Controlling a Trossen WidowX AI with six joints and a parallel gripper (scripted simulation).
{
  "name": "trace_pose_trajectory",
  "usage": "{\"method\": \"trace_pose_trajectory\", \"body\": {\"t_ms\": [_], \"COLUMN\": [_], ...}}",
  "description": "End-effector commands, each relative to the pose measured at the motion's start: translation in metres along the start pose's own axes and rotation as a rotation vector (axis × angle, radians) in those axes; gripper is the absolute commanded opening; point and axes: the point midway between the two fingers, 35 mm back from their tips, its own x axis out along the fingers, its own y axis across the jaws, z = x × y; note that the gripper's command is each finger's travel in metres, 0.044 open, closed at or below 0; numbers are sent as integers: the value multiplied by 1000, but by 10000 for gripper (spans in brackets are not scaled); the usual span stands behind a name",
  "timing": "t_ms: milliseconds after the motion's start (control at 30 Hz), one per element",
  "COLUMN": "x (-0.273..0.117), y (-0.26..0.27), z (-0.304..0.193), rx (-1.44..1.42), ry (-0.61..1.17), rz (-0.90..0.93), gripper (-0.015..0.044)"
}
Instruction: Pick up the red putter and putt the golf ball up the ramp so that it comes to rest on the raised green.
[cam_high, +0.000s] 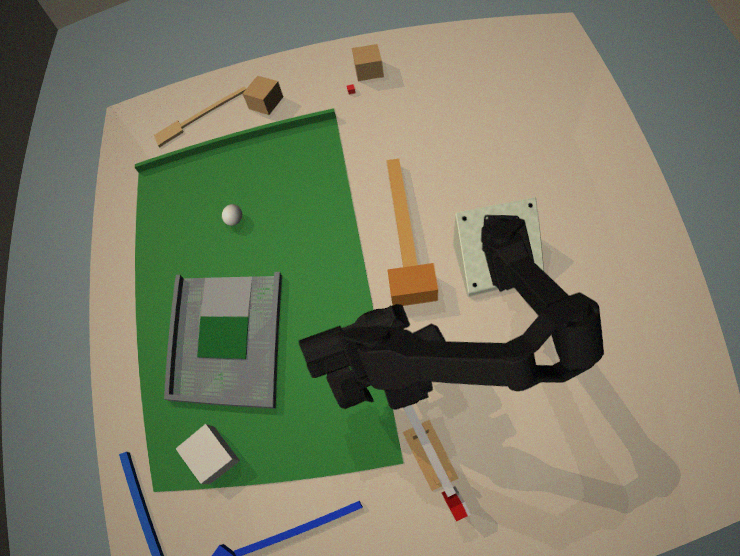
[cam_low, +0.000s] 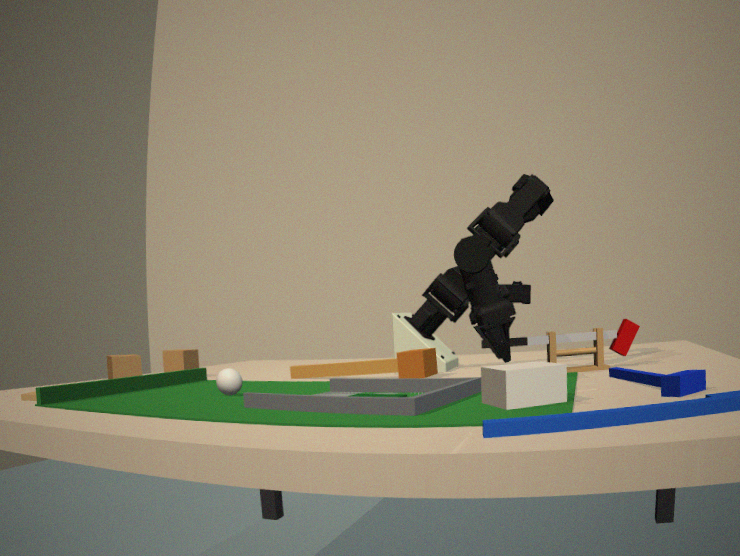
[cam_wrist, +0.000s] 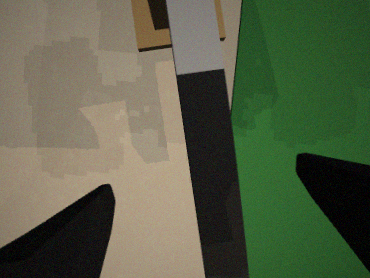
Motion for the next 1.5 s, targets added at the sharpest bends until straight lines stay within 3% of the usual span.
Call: {"method": "trace_pose_trajectory", "body": {"t_ms": [0,467,800,1467], "x": [0,0,-7,-93], "y": [0,0,-1,0], "z": [0,0,0,23], "rx": [0,0,9,108], "ry": [0,0,5,1], "rz": [0,0,-1,-6], "gripper": [414,46,0,0]}}
